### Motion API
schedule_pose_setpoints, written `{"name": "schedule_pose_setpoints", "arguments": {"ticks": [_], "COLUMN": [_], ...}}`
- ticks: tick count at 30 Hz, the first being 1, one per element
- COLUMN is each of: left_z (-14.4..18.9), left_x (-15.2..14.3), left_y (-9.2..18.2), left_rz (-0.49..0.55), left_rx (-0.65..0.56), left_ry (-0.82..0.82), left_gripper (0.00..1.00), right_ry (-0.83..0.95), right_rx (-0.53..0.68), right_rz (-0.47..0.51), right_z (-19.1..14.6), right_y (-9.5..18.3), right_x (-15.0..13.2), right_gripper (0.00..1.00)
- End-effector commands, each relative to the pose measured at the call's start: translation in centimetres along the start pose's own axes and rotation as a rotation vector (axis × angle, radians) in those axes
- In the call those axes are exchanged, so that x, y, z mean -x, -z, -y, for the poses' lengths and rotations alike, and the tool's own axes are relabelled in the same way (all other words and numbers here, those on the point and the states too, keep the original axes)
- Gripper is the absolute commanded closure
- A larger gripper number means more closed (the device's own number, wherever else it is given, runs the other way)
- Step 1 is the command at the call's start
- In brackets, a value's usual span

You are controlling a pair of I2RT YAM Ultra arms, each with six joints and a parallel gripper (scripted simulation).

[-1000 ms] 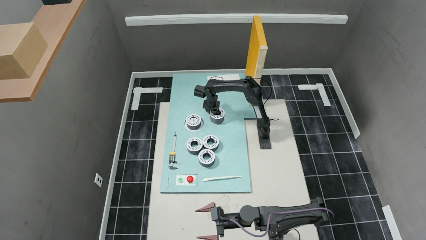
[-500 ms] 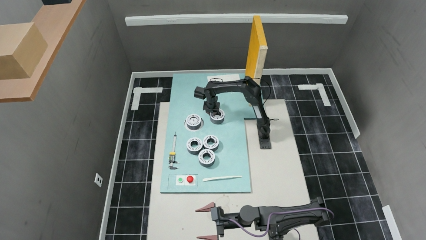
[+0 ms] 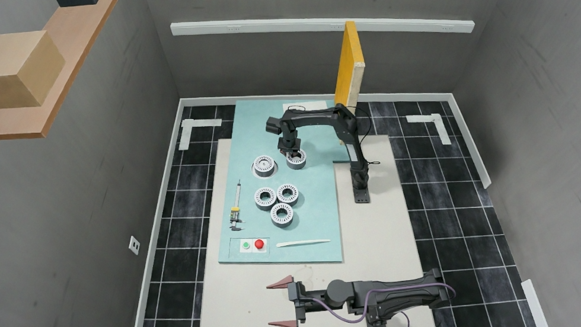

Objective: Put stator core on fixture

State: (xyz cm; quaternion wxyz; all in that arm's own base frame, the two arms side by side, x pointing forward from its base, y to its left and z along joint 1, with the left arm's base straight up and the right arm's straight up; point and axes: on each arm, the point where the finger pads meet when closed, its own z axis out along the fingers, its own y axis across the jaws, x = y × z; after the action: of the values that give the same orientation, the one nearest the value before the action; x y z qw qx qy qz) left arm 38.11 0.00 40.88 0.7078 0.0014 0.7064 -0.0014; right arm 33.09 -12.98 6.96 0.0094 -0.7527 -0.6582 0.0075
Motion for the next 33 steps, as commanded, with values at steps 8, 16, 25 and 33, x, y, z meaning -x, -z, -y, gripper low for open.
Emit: {"name": "schedule_pose_setpoints", "arguments": {"ticks": [8, 16, 25, 33], "left_z": [-0.2, -0.2, -0.2, -0.2], "left_x": [2.1, 2.1, 2.1, 2.0], "left_y": [1.2, 1.2, 1.2, 1.2], "left_rz": [0.047, 0.047, 0.047, 0.047], "left_rx": [0.011, 0.011, 0.011, 0.011], "left_ry": [0.009, 0.009, 0.009, 0.009], "left_gripper": [0.00, 0.00, 0.00, 0.00], "right_ry": [-0.010, -0.008, 0.004, 0.005], "right_rx": [0.036, 0.036, 0.018, 0.033], "right_rz": [0.022, 0.022, 0.018, 0.022], "right_z": [-0.2, -0.2, -0.2, -0.3], "right_y": [3.5, 5.5, 7.2, 7.7], "right_x": [0.7, 0.5, 0.3, 0.2], "right_gripper": [0.61, 0.61, 0.61, 0.61]}}
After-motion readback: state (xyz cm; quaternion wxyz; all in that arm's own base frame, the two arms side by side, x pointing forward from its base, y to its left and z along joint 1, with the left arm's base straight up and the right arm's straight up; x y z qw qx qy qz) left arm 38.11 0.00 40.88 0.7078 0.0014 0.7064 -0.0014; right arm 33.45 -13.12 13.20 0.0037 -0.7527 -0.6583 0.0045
